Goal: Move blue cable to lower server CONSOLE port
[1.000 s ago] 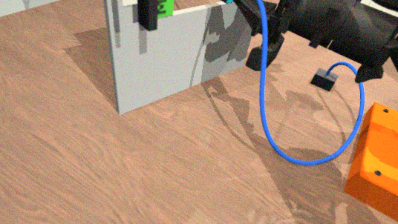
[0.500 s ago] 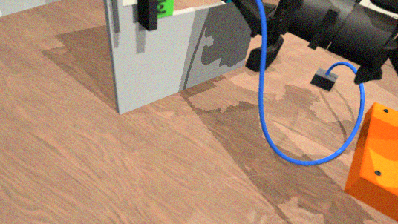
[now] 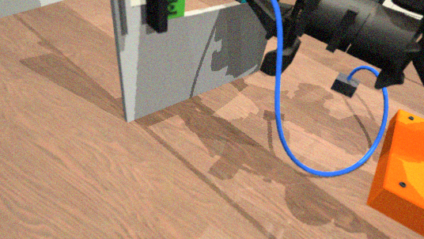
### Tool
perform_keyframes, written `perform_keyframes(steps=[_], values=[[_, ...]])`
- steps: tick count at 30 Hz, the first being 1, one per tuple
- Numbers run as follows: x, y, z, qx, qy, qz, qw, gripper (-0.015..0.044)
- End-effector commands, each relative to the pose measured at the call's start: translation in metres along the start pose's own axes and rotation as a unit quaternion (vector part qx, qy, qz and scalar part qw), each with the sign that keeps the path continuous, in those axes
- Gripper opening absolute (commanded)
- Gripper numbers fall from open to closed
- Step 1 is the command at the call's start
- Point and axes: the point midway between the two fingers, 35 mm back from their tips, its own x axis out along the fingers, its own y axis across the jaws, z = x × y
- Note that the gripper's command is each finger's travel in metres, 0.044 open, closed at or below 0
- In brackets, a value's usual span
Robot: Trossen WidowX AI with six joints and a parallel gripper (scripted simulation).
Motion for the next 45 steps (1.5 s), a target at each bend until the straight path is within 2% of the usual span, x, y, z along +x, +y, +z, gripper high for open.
perform_keyframes(steps=[1,45], values=[[0.0025,0.0020,-0.0007,-0.002,0.002,0.004,1.000,0.0000],[0.0045,0.0046,-0.0040,-0.003,0.006,0.008,1.000,0.0000]])
